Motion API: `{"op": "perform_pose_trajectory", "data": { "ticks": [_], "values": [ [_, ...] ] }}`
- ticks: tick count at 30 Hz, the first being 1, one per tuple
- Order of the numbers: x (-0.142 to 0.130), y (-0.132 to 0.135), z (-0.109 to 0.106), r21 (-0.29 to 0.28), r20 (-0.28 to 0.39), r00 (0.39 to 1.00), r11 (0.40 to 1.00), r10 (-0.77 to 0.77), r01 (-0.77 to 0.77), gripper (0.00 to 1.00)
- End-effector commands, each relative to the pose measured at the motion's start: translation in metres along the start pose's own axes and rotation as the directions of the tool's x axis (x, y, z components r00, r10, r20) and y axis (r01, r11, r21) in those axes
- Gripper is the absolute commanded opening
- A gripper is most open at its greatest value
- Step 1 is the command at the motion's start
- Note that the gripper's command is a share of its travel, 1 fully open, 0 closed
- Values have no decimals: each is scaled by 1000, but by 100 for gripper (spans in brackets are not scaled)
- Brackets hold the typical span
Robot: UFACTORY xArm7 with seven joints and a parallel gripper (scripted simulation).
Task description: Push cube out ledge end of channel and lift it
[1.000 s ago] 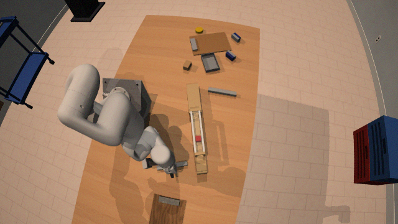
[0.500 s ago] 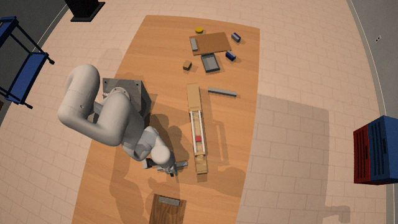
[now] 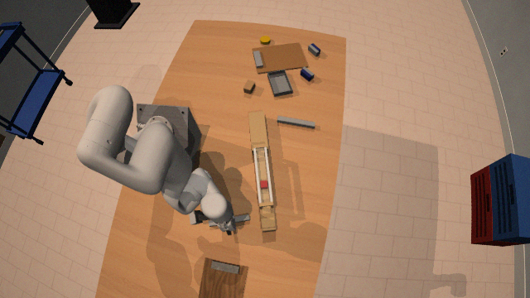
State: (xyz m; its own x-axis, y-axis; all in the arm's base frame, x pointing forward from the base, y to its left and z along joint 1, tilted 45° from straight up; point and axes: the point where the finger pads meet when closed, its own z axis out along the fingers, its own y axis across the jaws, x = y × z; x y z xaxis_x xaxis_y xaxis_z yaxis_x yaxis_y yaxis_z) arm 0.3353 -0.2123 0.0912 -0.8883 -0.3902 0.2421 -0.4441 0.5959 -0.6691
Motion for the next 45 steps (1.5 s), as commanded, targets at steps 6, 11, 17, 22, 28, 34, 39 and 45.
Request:
{"op": "perform_pose_trajectory", "data": {
  "ticks": [6,11,17,22,28,34,39,45],
  "values": [
    [-1,0,0,1,2,1000,1000,0,0,0],
    [-1,0,0,1,2,1000,1000,0,0,0],
    [-1,0,-2,1,2,1000,1000,0,0,0],
    [-1,0,-17,1,2,1000,1000,0,0,0],
    [-1,0,-61,1,2,1000,1000,0,0,0],
    [-1,0,-93,1,2,1000,1000,0,0,0],
    [-1,0,-114,1,2,1000,1000,0,0,0],
    [-1,0,-116,1,2,1000,1000,0,0,0]
  ]
}}
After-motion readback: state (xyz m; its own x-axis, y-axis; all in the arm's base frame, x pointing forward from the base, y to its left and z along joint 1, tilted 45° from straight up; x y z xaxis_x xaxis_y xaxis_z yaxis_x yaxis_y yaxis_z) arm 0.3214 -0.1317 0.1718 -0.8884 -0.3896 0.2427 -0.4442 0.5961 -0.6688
